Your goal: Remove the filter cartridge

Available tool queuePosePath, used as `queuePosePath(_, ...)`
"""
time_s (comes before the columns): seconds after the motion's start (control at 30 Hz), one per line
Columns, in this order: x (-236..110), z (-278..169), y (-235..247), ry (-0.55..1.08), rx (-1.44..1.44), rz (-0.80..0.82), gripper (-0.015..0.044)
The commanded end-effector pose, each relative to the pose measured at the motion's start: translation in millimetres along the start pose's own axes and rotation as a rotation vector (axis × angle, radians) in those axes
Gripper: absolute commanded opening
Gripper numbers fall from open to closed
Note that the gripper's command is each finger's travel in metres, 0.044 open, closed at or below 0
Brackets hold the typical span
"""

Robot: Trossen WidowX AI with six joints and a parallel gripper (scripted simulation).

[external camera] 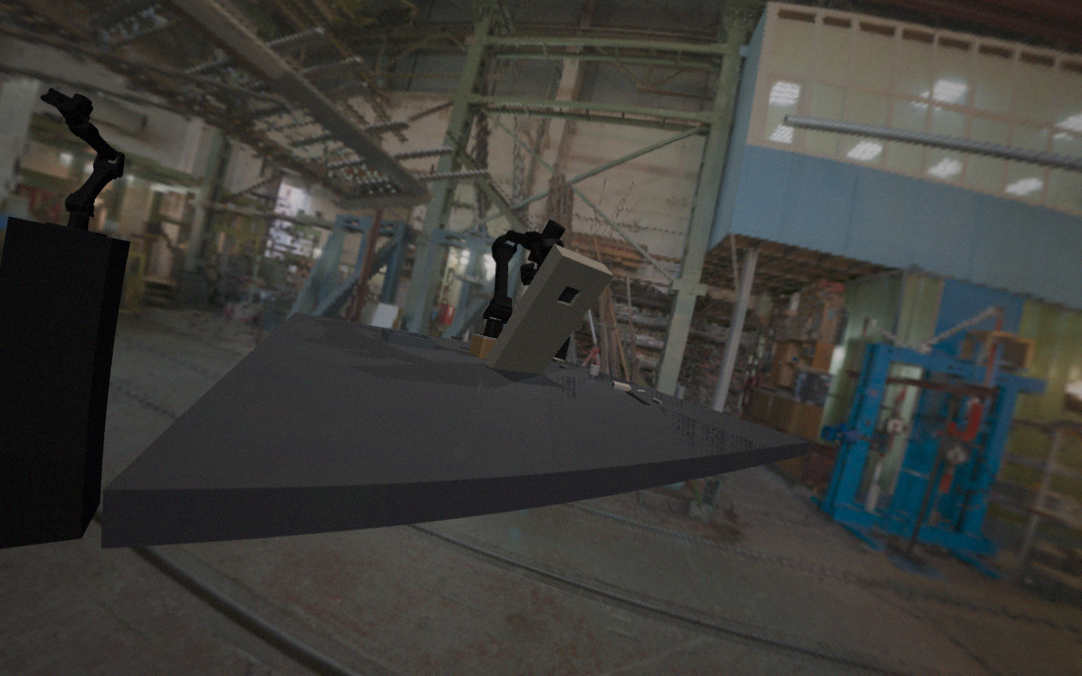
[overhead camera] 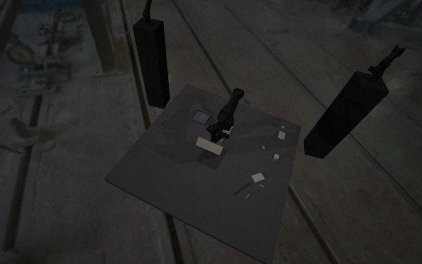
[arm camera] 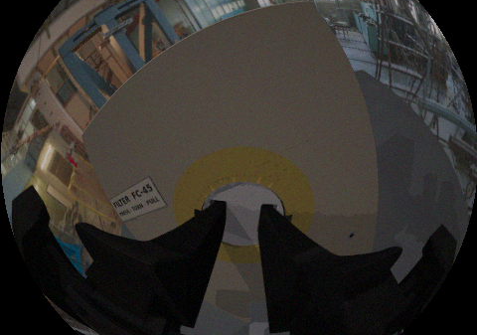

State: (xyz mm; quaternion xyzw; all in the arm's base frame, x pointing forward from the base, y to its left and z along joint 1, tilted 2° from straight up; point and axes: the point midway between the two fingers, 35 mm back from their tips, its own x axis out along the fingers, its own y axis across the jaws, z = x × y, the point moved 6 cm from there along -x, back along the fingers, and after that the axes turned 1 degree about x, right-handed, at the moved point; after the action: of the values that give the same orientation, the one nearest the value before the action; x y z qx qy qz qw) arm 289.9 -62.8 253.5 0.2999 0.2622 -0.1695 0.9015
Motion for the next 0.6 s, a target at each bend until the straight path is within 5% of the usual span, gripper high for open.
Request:
queuePosePath(0.0, 7.8, -0.1, 0.1, 0.004, -0.005, 0.002, 0.0000)
queuePosePath(0.27, 7.8, -0.1, 0.1, 0.004, -0.005, 0.002, 0.0000)
queuePosePath(0.57, -42.0, 2.3, 0.9, 0.005, -0.003, -0.001, 0.0000)
